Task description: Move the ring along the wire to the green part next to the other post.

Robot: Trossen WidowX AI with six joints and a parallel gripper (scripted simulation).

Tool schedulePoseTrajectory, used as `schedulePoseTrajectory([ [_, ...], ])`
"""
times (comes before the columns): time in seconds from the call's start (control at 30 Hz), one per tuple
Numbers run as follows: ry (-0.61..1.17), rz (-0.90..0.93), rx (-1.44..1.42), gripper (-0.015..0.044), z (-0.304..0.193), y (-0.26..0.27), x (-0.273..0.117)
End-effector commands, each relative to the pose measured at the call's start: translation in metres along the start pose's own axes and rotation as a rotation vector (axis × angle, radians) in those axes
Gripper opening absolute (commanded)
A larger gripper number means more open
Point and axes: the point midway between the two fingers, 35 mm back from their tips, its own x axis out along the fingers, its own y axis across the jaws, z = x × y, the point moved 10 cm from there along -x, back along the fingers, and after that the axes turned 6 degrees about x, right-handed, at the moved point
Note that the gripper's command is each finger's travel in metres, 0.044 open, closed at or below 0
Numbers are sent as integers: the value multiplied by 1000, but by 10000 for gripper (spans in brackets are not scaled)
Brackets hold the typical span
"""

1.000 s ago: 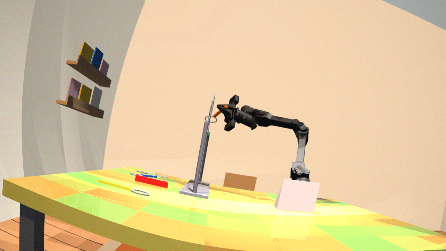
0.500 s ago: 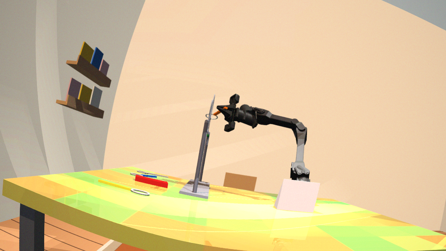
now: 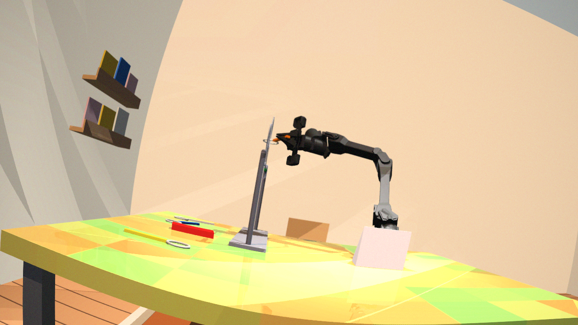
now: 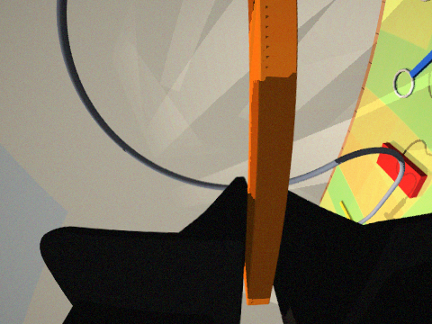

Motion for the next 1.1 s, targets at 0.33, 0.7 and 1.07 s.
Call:
schedulePoseTrajectory([
  [0.33,-5,-83,-160,-150,1,0,3],
  [0.7,-12,-144,-285,-150,0,1,3],
  [1.07,-19,-208,-416,-150,0,2,3],
])
